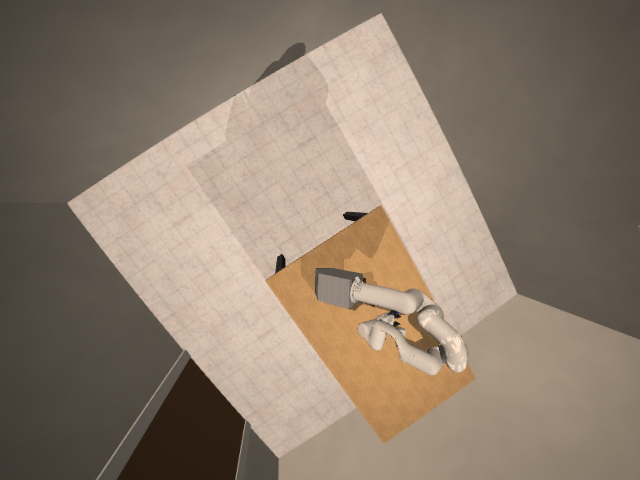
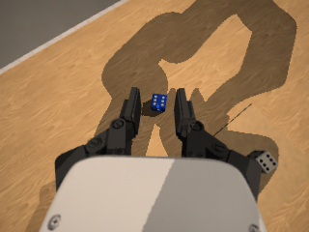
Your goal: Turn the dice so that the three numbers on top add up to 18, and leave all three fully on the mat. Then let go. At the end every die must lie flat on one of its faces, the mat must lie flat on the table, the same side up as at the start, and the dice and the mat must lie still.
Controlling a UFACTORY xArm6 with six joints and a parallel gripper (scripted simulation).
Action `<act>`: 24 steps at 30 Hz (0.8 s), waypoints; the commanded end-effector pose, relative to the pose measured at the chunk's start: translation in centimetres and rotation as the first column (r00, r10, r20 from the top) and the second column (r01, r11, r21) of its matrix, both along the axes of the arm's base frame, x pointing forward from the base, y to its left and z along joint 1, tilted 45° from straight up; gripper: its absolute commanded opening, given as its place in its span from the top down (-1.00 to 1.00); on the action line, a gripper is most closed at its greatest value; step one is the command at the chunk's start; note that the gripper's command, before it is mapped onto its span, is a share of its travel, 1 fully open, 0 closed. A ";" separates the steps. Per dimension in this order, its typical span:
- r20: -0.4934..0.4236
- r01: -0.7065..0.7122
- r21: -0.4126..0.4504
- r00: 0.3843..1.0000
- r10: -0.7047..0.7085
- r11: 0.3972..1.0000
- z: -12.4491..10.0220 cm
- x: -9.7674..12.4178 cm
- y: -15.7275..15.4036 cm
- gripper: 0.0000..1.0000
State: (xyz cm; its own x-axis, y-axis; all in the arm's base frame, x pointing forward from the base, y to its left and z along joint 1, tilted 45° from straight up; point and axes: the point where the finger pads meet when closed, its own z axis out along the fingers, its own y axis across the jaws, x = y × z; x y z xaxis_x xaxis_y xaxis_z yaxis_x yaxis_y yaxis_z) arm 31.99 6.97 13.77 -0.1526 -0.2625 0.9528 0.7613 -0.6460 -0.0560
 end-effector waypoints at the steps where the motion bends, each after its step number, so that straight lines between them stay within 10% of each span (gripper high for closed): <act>1: 0.000 0.000 -0.001 1.000 0.000 1.000 0.1 0.0 -0.1 0.17; 24: -0.299 -0.085 -0.341 0.954 -0.022 0.936 2.5 0.5 0.4 0.17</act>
State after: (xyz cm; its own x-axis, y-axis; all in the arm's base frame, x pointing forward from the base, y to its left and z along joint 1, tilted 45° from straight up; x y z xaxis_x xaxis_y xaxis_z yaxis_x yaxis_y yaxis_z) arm 32.36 7.10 15.80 0.0452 -0.0158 0.9989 0.7630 -0.6449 -0.0448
